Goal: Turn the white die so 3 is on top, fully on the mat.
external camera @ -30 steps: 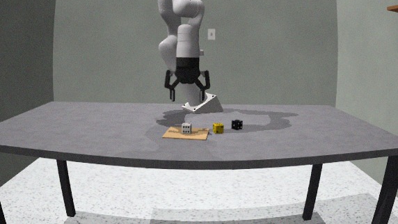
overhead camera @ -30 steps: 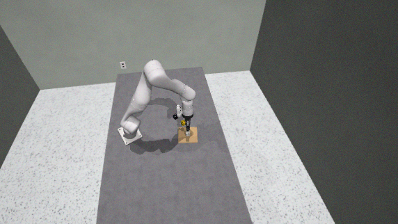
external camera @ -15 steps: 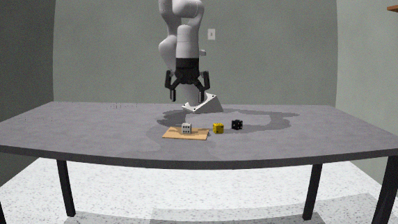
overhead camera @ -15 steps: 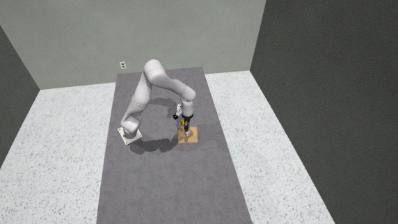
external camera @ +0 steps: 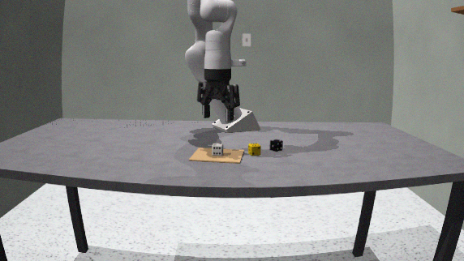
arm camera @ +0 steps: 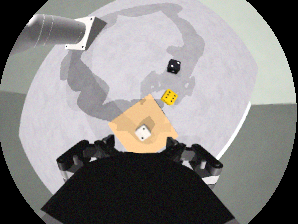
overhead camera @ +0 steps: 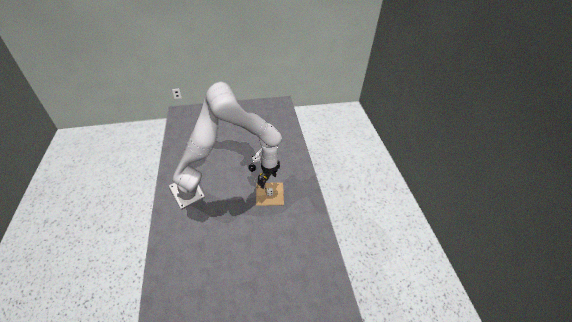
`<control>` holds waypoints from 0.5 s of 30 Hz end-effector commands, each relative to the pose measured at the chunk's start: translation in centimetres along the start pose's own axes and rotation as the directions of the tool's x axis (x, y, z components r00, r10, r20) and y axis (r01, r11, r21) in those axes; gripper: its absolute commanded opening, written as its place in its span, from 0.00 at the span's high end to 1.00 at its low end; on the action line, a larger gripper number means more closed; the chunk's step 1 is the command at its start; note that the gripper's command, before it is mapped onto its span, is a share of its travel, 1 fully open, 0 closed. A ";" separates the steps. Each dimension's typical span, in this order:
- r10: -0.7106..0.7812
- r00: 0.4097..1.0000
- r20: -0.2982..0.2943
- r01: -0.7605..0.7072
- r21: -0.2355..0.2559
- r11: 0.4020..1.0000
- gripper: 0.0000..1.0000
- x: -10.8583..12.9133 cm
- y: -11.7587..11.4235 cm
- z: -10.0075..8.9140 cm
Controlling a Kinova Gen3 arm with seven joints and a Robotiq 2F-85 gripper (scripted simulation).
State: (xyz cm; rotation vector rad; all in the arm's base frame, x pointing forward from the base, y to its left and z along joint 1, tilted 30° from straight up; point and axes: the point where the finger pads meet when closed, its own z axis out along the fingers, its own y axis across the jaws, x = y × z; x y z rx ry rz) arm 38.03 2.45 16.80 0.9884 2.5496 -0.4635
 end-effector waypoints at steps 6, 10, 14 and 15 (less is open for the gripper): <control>0.218 0.976 0.010 -0.218 0.000 0.976 0.00 0.2 0.2 0.0; 0.388 0.922 0.011 -0.388 -0.004 0.922 0.00 0.2 0.2 0.0; 0.530 0.848 0.012 -0.529 -0.010 0.848 0.00 0.1 0.2 -0.1; 0.560 0.829 0.011 -0.560 -0.011 0.829 0.00 0.0 0.3 -0.1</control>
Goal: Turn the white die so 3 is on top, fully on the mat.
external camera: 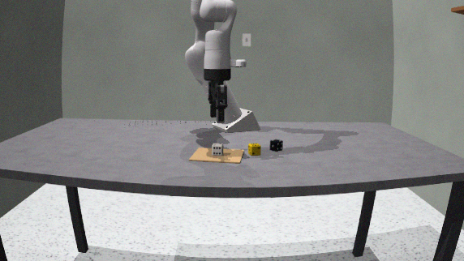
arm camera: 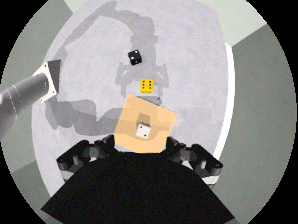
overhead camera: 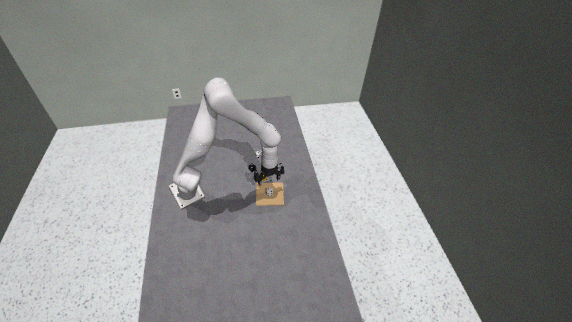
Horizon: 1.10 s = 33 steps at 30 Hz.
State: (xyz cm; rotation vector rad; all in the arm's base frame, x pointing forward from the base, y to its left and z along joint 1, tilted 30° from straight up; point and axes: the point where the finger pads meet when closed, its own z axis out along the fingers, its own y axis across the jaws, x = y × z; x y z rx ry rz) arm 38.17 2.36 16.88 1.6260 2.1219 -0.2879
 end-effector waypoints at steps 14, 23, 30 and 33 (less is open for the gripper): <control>0.288 0.958 0.008 -0.287 -0.020 0.958 0.00 0.2 0.4 -0.3; 0.313 0.950 0.007 -0.313 -0.021 0.950 0.54 0.1 0.4 -0.3; 0.313 0.950 0.007 -0.313 -0.021 0.950 0.54 0.1 0.4 -0.3; 0.313 0.950 0.007 -0.313 -0.021 0.950 0.54 0.1 0.4 -0.3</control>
